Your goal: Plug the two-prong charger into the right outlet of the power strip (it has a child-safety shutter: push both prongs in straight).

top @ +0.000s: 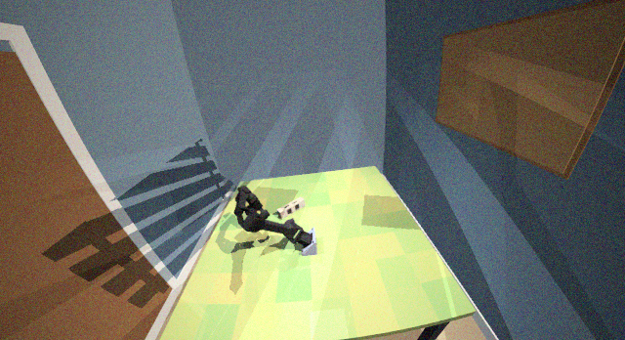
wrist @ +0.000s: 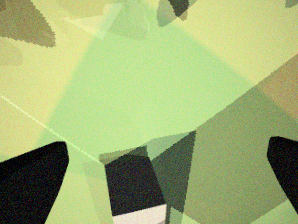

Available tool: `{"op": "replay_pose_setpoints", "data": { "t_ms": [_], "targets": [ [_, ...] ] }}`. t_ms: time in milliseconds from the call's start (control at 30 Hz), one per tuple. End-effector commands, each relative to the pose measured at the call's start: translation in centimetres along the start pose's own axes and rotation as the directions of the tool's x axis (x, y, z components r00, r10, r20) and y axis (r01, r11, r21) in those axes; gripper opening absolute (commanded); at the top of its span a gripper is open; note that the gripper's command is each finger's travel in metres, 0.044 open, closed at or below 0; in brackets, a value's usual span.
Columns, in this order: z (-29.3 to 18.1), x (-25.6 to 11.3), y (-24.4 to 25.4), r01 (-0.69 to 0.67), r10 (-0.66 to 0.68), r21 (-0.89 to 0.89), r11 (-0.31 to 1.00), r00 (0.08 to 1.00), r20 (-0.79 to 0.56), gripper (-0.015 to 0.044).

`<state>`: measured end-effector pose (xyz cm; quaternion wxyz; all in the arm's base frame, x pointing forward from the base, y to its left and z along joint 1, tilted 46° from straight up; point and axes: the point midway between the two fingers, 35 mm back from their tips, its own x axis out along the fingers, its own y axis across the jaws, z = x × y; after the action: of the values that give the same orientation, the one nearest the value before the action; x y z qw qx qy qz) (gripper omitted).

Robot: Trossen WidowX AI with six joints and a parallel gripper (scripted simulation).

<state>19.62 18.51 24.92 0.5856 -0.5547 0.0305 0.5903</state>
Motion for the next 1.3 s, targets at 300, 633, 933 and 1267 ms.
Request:
{"op": "replay_pose_setpoints", "data": {
  "t_ms": [300, 633, 933, 1267],
  "targets": [
    [-4.7, 1.8, 3.2, -0.147, 0.148, 0.039, 0.988, 0.989, -0.012, 0.044],
    [-7.5, 2.5, 5.6, -0.231, 0.231, 0.084, 0.969, 0.973, 0.017, 0.044],
    [-9.6, 2.7, 7.8, -0.286, 0.28, 0.129, 0.949, 0.958, 0.066, 0.044],
    [-11.4, 2.6, 10.0, -0.323, 0.301, 0.182, 0.929, 0.944, 0.135, 0.044]
  ]
}}
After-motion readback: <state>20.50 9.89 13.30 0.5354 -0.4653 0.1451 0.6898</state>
